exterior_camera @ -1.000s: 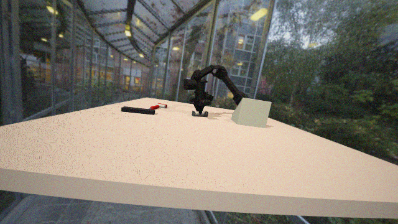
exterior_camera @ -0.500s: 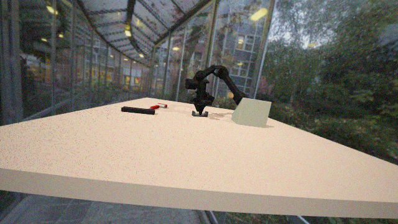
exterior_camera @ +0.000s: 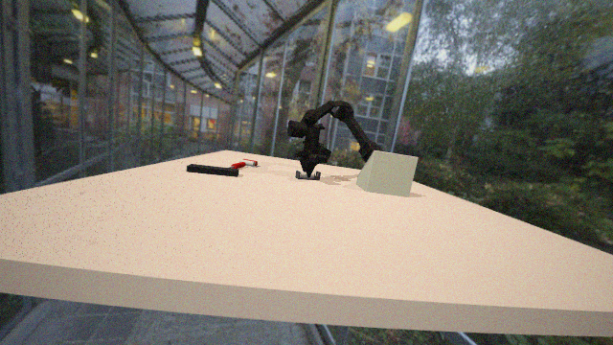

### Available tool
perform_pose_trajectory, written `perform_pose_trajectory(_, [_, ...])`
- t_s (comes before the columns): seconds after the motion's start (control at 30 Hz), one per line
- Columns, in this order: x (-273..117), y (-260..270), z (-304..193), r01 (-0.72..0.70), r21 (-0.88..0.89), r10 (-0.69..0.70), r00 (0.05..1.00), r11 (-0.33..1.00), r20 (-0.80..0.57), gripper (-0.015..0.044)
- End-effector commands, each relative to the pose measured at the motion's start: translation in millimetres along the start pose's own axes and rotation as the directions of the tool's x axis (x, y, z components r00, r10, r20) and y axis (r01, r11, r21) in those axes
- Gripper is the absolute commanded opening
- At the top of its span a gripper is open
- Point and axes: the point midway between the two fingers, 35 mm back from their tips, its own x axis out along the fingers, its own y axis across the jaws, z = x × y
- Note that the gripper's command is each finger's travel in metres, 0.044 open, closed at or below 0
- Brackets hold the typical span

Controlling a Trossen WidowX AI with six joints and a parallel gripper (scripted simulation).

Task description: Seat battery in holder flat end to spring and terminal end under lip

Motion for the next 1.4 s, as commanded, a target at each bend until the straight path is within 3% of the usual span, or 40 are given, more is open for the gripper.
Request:
perform_pose_trajectory(0.0, [0,1,3,-0.006,-0.003,0.006,1.0,1.0,-0.005,0.0077])
perform_pose_trajectory(0.9, [1,1,13,-0.006,-0.003,0.006,1.0,1.0,-0.006,0.0077])
perform_pose_trajectory(1.03, [1,1,13,-0.006,-0.003,0.006,1.0,1.0,-0.006,0.0179])
perform_pose_trajectory(1.37, [-14,0,13,-0.003,0.002,0.003,1.0,1.0,-0.006,0.0179])
